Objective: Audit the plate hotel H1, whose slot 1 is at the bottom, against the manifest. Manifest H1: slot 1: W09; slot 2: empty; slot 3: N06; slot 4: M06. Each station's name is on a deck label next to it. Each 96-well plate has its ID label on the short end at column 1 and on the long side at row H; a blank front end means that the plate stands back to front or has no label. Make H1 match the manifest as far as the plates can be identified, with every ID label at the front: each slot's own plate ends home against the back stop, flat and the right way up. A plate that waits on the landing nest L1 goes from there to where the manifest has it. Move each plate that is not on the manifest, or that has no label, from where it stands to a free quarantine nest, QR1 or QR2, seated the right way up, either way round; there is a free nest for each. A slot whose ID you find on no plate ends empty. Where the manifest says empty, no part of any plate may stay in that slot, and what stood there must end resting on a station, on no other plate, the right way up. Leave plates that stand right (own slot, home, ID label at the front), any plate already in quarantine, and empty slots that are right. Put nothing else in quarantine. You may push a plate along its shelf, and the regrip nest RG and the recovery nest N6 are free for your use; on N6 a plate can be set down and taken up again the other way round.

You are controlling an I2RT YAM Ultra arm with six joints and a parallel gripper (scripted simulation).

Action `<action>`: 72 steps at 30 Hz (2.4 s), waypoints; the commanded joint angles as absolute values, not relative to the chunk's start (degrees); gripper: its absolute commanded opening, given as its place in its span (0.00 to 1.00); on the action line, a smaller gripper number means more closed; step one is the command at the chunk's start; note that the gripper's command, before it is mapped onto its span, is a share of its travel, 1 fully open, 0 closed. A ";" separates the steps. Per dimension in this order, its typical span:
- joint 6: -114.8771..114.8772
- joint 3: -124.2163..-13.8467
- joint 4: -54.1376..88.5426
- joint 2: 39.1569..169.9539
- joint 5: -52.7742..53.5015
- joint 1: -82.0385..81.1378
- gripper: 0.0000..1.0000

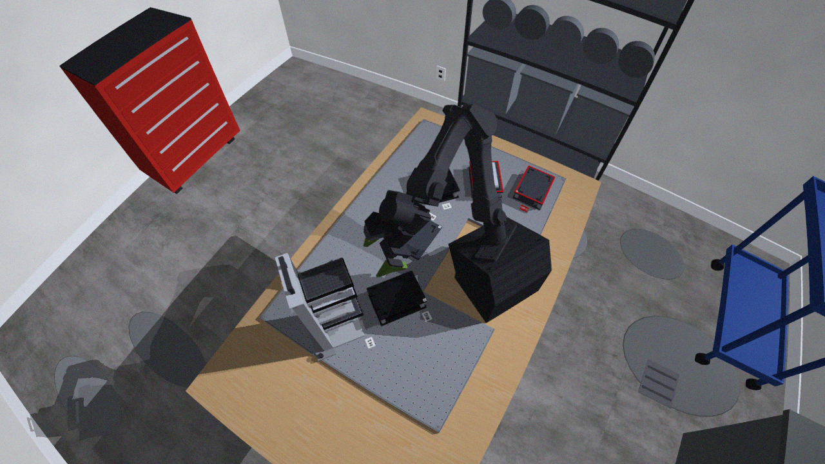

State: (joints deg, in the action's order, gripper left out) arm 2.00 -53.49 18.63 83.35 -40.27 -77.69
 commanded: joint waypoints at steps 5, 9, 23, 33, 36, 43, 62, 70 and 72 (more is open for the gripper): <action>3.99 -56.01 15.44 86.17 -38.61 -76.14 1.00; 3.73 -54.98 16.02 85.45 -38.84 -76.59 1.00; 3.73 -54.98 16.01 85.46 -38.84 -76.59 1.00; 3.74 -54.98 16.01 85.46 -38.84 -76.59 1.00; 3.74 -54.98 16.01 85.46 -38.84 -76.59 1.00; 3.74 -54.98 16.01 85.46 -38.84 -76.59 1.00; 3.74 -54.98 16.01 85.46 -38.84 -76.59 1.00; 3.74 -54.98 16.01 85.46 -38.84 -76.59 1.00; 3.74 -54.98 16.01 85.46 -38.84 -76.59 1.00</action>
